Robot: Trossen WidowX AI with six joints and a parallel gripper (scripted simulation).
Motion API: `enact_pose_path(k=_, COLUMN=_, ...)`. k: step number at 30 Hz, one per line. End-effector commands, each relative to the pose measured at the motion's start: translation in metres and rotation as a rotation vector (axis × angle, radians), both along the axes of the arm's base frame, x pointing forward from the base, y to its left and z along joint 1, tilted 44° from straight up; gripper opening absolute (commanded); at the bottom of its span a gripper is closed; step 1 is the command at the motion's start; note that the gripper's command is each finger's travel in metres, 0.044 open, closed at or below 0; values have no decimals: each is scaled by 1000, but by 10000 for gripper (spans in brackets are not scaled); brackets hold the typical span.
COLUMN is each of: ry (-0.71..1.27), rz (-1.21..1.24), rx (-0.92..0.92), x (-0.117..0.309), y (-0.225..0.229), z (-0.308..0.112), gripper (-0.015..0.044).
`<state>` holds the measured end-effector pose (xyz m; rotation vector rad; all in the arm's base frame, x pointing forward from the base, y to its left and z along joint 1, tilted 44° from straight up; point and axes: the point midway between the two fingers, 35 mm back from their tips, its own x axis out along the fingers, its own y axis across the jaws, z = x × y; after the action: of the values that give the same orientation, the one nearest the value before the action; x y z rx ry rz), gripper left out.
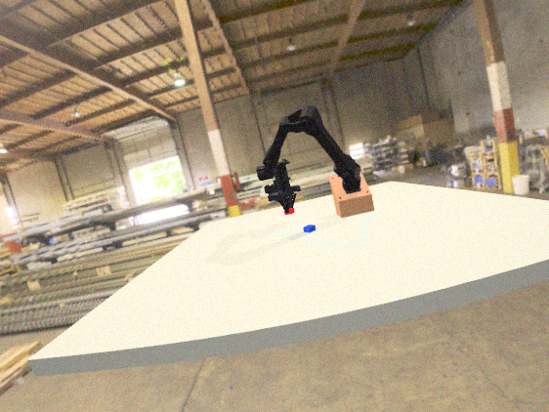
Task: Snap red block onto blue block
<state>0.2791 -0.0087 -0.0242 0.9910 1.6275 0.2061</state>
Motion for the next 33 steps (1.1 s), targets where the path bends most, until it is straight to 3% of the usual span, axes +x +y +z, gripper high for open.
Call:
enact_pose_path(k=1, ry=-3, rz=4, rx=-5, x=0, y=-14, z=15, gripper=0)
enact_pose_path(k=15, ry=-1, rz=5, rx=0, x=-7, y=-42, z=51, gripper=0)
enact_pose_path(k=33, ry=117, rz=-126, rx=-19, x=-23, y=36, z=86, gripper=0)
